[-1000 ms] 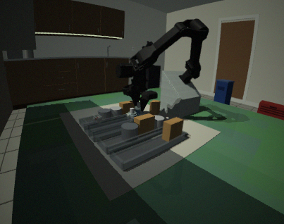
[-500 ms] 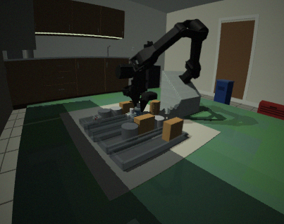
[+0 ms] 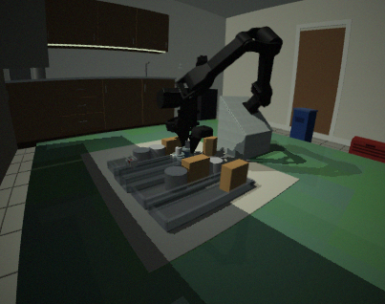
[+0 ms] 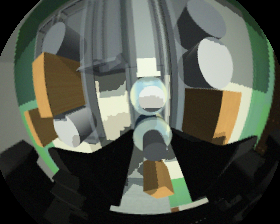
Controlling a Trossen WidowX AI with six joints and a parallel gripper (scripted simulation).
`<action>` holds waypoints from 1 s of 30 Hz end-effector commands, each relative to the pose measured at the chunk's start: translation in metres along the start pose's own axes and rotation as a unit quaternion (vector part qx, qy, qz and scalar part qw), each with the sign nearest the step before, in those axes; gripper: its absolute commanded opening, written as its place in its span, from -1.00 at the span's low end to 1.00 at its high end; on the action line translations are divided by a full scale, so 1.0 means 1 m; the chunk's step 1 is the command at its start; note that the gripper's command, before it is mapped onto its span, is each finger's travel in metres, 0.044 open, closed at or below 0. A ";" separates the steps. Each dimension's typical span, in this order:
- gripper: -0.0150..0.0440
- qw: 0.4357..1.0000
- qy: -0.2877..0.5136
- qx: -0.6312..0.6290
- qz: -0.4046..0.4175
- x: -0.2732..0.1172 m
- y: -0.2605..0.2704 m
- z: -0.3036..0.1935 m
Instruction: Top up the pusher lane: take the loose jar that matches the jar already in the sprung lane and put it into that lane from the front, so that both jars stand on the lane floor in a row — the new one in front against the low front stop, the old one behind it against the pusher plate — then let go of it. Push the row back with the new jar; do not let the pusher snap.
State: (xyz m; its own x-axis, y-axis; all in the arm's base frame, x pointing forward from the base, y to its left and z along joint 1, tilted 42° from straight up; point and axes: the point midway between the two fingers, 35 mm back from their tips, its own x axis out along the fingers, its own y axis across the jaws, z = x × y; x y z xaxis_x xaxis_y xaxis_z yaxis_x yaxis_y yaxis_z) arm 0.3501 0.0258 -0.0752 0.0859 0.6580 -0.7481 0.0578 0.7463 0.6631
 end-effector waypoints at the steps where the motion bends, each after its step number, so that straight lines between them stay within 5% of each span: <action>1: -0.49 1.000 -0.009 -0.007 0.002 0.001 0.001 0.006; 30: -0.49 1.000 -0.009 -0.006 0.002 0.011 0.002 0.004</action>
State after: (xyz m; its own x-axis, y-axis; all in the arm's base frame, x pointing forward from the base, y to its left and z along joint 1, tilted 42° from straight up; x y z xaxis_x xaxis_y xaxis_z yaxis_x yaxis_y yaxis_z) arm 0.3506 0.0325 -0.0827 0.0891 0.6569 -0.7487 0.0554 0.7473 0.6622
